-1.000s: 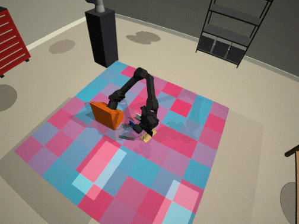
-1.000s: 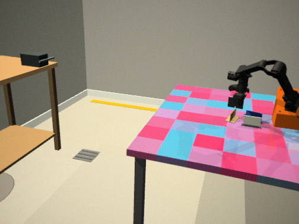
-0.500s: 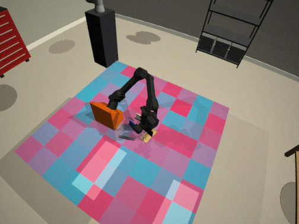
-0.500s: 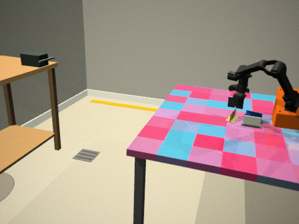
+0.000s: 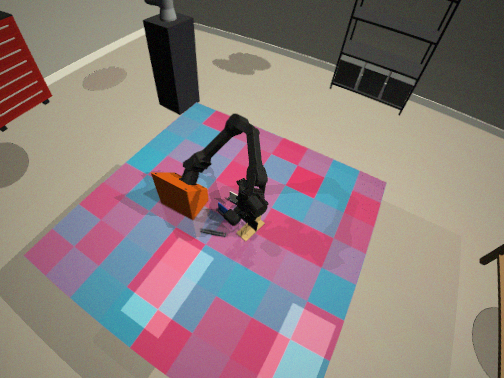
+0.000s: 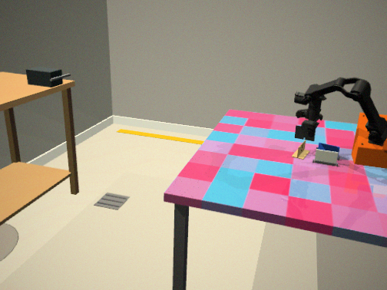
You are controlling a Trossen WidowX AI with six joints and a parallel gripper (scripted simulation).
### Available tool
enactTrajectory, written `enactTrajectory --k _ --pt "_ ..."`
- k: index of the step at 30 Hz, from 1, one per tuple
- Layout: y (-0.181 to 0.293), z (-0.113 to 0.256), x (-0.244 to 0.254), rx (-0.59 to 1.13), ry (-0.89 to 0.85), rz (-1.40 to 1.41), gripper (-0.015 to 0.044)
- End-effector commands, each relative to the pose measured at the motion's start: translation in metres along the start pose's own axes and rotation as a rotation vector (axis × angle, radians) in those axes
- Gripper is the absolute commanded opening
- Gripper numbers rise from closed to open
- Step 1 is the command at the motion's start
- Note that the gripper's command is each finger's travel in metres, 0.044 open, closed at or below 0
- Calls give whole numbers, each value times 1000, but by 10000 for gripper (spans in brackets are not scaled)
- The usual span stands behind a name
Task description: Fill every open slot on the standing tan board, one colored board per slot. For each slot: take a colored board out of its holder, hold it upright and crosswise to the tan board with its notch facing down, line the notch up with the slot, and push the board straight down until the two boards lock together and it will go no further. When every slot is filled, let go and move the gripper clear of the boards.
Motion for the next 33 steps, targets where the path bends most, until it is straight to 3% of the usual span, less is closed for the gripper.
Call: enactTrajectory --k 1,33 --pt "0 0 0 -3 -5 -5 0" --pt "0 -13 0 -3 -6 -5 0"
Point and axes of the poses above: the point midway between the two fingers, 35 mm back from their tips, its own z axis back along the fingers, its own x axis across the jaws, y = z × x, the point moved 10 cm from there along z, back along the fingers, and after that the axes turned 3 degrees about z, right-handed, at the moved point
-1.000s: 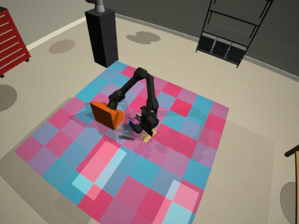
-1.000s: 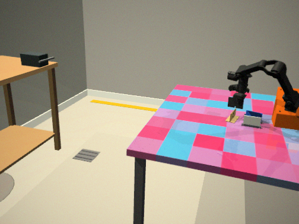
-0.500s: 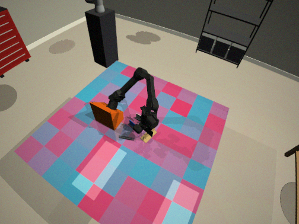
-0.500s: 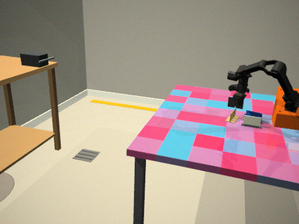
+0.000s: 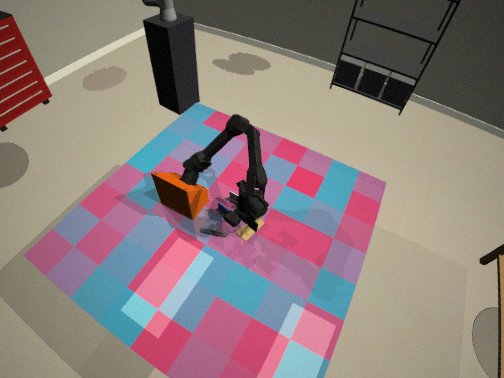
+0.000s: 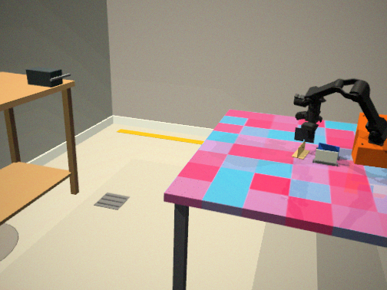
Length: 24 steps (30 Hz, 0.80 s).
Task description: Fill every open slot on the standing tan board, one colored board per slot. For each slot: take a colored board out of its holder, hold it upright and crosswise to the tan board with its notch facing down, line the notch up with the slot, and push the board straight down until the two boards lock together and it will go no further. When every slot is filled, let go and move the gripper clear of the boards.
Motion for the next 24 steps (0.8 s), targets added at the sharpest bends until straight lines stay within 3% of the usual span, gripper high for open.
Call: enactTrajectory --k 1,24 --pt "0 -3 -1 -3 -6 -7 0" --pt "0 -22 0 -3 -7 -7 0"
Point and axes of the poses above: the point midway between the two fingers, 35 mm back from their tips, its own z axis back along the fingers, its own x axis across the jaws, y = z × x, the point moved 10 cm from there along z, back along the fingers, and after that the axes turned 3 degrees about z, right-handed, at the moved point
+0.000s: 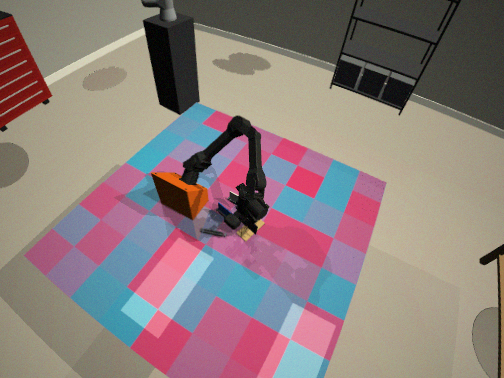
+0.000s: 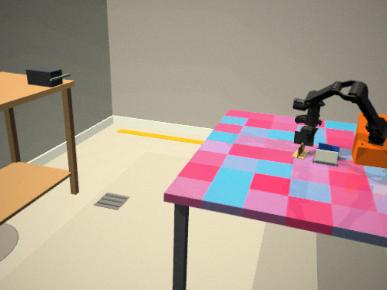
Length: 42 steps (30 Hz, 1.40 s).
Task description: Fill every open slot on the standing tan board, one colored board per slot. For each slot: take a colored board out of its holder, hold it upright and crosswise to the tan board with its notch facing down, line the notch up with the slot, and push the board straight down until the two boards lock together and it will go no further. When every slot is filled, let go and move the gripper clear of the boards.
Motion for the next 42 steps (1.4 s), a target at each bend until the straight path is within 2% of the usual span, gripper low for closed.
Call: enactTrajectory --k 1,19,25,34,36,40,42 --pt "0 -3 -1 -3 -6 -8 0" --pt "0 -10 0 1 -1 -1 0" --pt "0 -10 0 1 -1 -1 157" --pt "0 -10 0 1 -1 -1 161" --pt "-1 3 0 -1 0 -2 161" --pt "0 64 -1 -3 -3 -8 161" --pt "1 67 -1 -3 -3 -8 161"
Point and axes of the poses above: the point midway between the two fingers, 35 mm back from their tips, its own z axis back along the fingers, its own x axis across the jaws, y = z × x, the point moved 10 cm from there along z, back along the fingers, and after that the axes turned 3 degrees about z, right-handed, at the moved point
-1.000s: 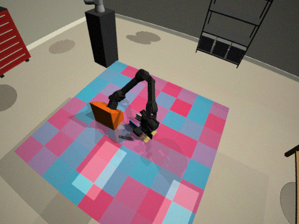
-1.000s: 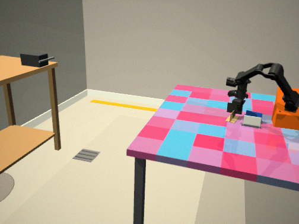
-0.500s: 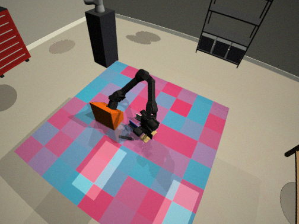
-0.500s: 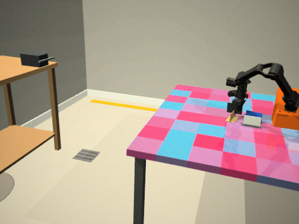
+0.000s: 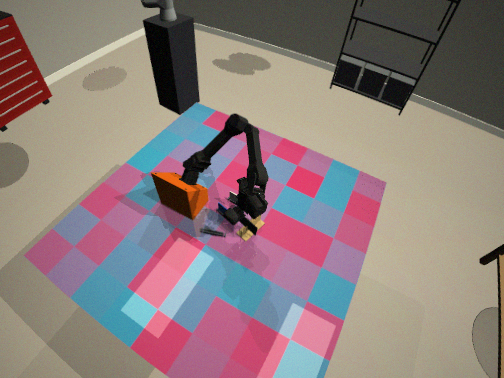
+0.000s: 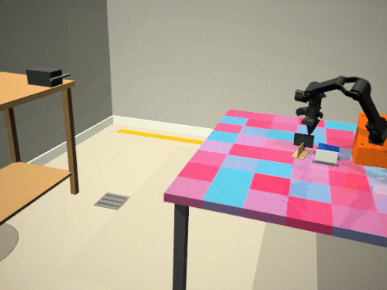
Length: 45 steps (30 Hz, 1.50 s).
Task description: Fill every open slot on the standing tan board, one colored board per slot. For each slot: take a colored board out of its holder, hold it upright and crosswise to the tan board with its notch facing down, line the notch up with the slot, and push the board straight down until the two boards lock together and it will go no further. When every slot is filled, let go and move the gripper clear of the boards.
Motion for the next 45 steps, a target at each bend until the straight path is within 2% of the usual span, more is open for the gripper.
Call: enactTrajectory --k 1,9,14,17,23,29,31,36,45 --pt "2 26 2 -9 5 10 161" --pt "4 36 6 -33 10 26 181" --pt "52 51 41 -21 8 98 181" --pt "65 54 49 -17 7 118 181" --pt "125 57 78 -3 3 201 181" --pt "132 56 80 -2 2 210 181" --pt "131 47 80 -3 5 209 181" --pt "131 -9 82 -3 1 211 181" --pt "133 -22 81 -3 -1 211 181"
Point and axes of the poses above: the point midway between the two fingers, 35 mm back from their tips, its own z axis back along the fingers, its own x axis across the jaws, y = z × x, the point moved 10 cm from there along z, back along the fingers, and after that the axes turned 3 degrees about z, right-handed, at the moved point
